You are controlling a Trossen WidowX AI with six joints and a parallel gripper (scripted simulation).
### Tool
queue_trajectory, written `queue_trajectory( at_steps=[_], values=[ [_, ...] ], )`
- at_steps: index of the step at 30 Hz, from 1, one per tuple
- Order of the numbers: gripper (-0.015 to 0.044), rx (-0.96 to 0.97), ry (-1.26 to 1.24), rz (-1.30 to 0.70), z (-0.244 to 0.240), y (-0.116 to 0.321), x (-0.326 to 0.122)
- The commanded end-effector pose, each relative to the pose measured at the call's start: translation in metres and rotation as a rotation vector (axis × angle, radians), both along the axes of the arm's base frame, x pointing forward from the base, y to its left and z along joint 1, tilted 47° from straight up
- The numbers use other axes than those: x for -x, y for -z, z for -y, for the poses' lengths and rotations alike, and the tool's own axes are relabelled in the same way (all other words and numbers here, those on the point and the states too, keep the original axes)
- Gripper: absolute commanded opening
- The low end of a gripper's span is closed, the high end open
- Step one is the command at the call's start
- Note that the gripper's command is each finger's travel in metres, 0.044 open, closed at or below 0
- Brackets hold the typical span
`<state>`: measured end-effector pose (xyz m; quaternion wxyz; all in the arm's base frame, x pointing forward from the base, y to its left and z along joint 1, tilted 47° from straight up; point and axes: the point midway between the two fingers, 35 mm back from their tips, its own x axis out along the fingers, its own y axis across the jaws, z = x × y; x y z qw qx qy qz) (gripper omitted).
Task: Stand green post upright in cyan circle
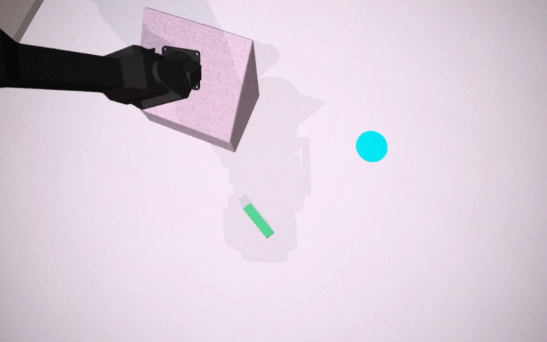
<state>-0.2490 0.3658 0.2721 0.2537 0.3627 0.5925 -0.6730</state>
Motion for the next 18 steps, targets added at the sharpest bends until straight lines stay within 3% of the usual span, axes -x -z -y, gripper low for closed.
queue_trajectory(
  at_steps=[1,7,18],
  values=[
    [0.0374,0.003,0.010,0.002,-0.001,0.000,-0.002],
    [0.0233,0.096,0.327,0.057,-0.027,0.011,-0.068],
    [0.0233,0.272,0.998,0.117,-0.043,0.033,-0.210]
  ],
)
